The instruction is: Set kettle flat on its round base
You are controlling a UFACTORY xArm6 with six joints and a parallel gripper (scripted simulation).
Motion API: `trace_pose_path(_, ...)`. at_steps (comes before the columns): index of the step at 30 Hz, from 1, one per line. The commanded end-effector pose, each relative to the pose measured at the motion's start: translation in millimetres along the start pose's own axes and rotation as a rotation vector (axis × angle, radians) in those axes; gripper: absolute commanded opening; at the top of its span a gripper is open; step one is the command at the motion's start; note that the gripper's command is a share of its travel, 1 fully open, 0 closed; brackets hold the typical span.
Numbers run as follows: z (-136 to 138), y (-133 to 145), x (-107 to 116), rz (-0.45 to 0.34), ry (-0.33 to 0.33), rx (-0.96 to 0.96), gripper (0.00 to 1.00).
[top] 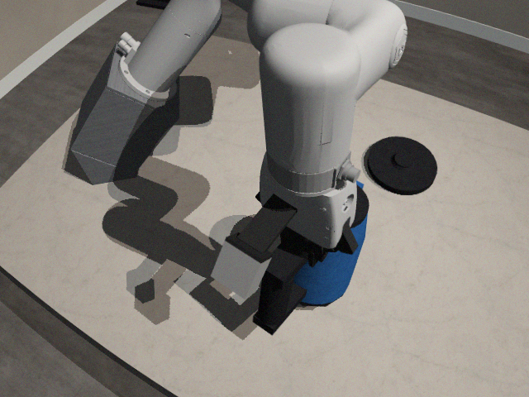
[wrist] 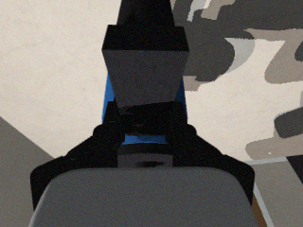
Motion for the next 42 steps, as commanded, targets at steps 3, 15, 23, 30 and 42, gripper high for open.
trace_pose_path(3,-1,-1,1,0.003,-0.002,0.001,0.00)
trace_pose_path(15,-3,5,8,0.003,-0.002,0.001,0.00)
trace_pose_path(23,-4,12,16,0.003,-0.002,0.001,0.00)
trace_pose_path(30,-4,13,16,0.003,-0.002,0.001,0.00)
trace_pose_path(42,-4,13,16,0.003,-0.002,0.001,0.00)
Point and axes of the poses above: the point where the finger pads meet when closed, its own x axis back along the fingers, its own z axis across the jaws, y = z × x, the point moved 2 cm from there along x, back along the fingers, and after that the axes turned 14 degrees about x, right-handed, at the moved point
